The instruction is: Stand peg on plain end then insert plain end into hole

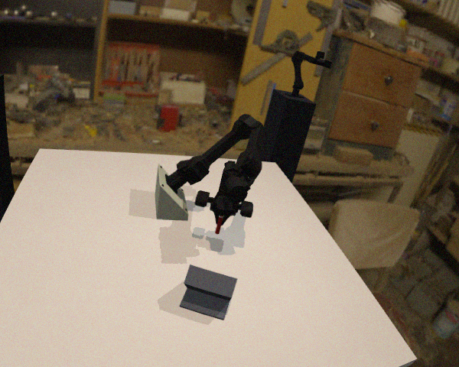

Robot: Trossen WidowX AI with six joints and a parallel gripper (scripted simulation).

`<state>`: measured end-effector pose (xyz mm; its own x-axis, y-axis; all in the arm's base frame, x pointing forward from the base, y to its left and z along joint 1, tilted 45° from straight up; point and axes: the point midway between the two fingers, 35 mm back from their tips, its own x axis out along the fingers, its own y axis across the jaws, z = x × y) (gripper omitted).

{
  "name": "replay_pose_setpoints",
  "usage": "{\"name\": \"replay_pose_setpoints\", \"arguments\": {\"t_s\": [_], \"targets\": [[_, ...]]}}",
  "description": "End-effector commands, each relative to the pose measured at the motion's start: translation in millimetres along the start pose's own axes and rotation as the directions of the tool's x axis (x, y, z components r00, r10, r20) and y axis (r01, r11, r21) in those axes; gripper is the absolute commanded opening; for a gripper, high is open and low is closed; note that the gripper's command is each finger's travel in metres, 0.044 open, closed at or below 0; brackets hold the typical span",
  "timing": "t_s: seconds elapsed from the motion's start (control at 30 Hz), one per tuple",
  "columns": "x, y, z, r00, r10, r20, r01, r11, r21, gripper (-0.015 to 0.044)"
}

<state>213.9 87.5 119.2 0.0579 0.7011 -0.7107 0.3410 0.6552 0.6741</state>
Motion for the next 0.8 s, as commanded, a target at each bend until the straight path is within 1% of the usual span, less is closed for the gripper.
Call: {"name": "replay_pose_setpoints", "arguments": {"t_s": [0.0,0.37,0.77], "targets": [[-13.1,-0.3,2.4,1.0,-0.004,-0.001,0.004,1.0,-0.002,0.0],[-47.7,-1.2,0.8,1.0,0.005,-0.007,-0.005,1.0,0.002,0.0],[-43.5,-7.2,11.5,0.998,-0.048,0.05,0.048,0.999,0.0,0.0]]}}
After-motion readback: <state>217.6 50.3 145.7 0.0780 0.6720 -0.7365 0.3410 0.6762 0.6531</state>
